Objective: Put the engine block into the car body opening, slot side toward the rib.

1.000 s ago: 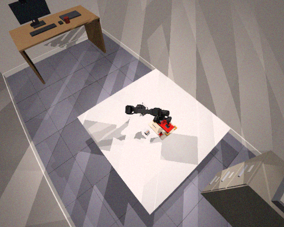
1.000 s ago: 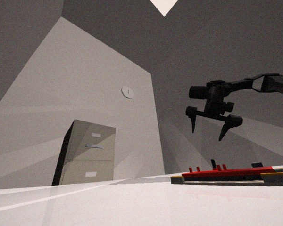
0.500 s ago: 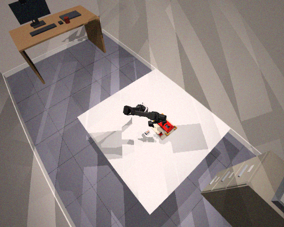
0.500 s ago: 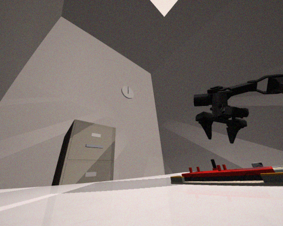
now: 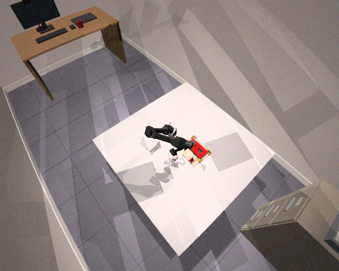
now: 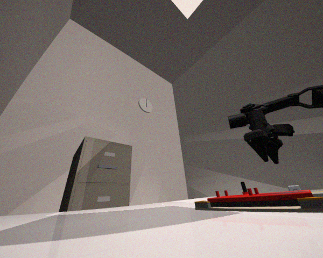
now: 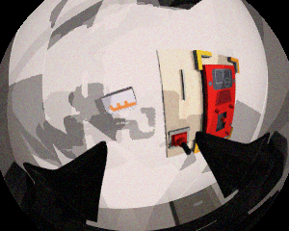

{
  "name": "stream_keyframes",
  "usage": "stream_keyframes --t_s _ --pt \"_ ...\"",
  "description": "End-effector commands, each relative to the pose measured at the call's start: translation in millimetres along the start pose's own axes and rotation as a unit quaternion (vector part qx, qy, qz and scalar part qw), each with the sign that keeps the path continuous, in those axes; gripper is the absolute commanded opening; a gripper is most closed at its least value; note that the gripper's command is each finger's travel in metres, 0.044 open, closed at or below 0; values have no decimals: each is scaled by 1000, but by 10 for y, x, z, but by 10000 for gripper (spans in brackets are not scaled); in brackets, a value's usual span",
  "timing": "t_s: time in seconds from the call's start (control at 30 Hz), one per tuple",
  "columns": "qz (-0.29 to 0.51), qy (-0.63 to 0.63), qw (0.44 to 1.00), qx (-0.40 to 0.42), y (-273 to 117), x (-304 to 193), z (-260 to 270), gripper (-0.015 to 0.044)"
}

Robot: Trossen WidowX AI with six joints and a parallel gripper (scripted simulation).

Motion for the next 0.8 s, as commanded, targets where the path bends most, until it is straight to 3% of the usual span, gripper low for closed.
stream_keyframes --t_s 0.0,0.27,0.43,0.77 --pt "-20 -49 999 6 -25 3 168 440" --pt "-44 -102 994 13 -15 18 314 440" --pt "-43 -101 994 14 437 22 342 440" --pt "-43 -101 994 15 607 48 360 440"
Point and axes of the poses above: the point midway between the two fingers, 35 mm back from their tips, its own y axis out along the fingers, its own z axis across the jaws, x = y × z, the point moved 10 cm from there along -y, back along the fingers, and after that the axes turned 8 degrees about y, right-handed, at the moved point
